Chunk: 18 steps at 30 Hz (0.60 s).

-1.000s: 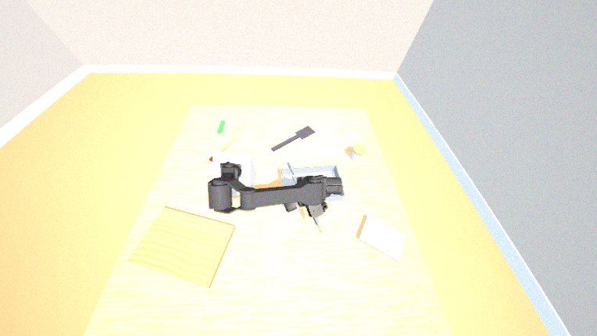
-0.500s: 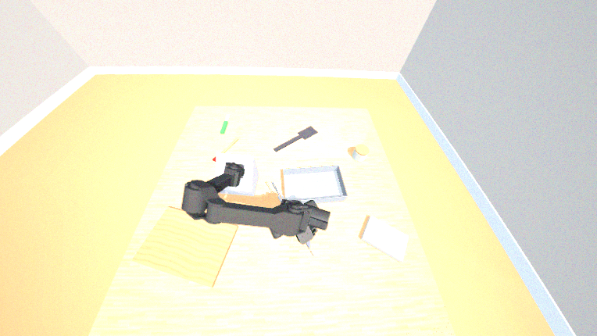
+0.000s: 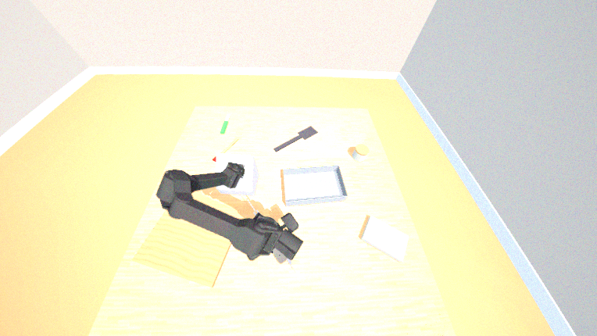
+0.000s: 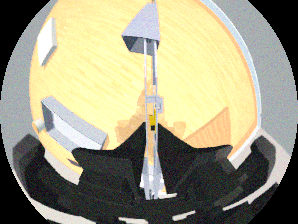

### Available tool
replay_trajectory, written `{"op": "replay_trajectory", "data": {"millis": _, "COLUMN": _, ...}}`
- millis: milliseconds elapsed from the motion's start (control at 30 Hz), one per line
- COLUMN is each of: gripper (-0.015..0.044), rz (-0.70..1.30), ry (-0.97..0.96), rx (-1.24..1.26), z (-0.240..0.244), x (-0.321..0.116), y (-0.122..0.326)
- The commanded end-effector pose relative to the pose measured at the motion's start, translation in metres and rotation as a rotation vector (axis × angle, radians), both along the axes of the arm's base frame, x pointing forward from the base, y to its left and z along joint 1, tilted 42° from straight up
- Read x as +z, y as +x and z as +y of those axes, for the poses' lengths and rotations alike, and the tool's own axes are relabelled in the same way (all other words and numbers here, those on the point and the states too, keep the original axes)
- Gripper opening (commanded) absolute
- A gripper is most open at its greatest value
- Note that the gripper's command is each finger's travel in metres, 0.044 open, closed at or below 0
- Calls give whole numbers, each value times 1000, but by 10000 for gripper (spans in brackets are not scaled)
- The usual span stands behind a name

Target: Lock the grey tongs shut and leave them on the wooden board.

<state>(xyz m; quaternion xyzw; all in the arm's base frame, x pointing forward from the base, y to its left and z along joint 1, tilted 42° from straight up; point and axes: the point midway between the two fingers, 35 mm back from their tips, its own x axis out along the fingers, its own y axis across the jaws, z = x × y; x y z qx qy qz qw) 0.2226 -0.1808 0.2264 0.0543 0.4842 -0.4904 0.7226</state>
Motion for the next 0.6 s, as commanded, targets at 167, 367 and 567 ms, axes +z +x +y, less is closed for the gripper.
{"op": "replay_trajectory", "data": {"millis": 167, "gripper": -150, "rz": 43, "ry": -35, "rx": 43, "z": -12, "x": 17, "y": -37}}
{"op": "replay_trajectory", "data": {"millis": 367, "gripper": -150, "rz": 68, "ry": -10, "rx": 46, "z": -19, "x": 14, "y": -46}}
{"op": "replay_trajectory", "data": {"millis": 567, "gripper": -150, "rz": 105, "ry": 35, "rx": 56, "z": -31, "x": 10, "y": -62}}
